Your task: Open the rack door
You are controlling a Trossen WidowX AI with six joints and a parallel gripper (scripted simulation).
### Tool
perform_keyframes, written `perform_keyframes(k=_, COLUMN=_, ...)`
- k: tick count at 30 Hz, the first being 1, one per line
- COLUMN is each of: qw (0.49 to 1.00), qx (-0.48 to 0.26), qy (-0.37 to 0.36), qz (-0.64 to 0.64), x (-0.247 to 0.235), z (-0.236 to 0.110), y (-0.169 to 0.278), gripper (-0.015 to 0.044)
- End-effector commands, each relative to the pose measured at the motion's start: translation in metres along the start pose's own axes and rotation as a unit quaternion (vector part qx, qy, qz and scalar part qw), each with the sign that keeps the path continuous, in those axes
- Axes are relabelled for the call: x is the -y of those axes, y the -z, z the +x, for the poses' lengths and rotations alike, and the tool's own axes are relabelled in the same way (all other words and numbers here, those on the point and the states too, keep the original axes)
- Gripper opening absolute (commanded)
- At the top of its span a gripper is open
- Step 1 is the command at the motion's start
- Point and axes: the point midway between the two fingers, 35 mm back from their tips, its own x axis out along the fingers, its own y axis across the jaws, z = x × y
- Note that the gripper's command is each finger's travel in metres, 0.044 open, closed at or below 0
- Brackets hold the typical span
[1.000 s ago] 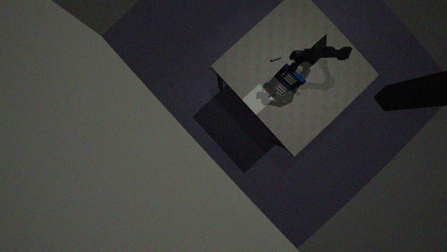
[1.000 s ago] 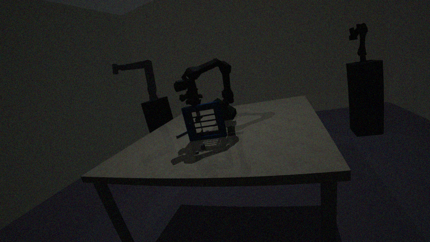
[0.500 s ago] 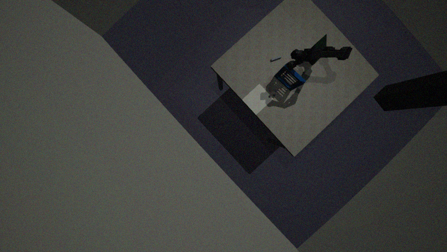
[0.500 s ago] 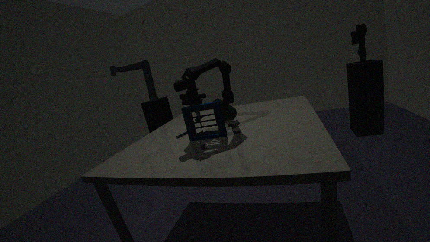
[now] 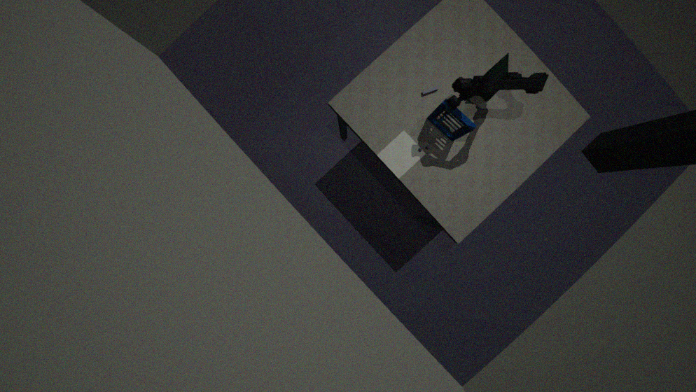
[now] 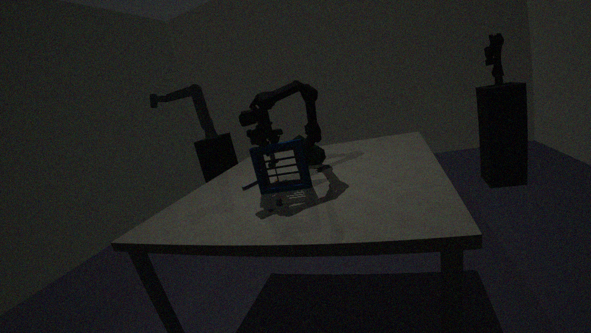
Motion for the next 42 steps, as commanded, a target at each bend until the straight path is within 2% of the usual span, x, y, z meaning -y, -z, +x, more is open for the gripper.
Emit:
perform_keyframes(k=1, qw=0.998, qx=-0.001, qy=0.000, qz=-0.069, x=0.0003, z=0.0002, y=0.0004, gripper=0.0295)
perform_keyframes(k=10, qw=0.958, qx=-0.001, qy=0.000, qz=-0.288, x=0.0004, z=0.0003, y=0.0004, gripper=0.0295)
perform_keyframes(k=20, qw=0.858, qx=-0.001, qy=0.000, qz=-0.514, x=0.0005, z=0.0004, y=0.0004, gripper=0.0295)
perform_keyframes(k=30, qw=0.706, qx=-0.001, qy=0.000, qz=-0.709, x=0.0006, z=0.0003, y=0.0003, gripper=0.0295)
perform_keyframes(k=42, qw=0.467, qx=-0.001, qy=0.000, qz=-0.884, x=0.0005, z=0.0003, y=0.0002, gripper=0.0295)
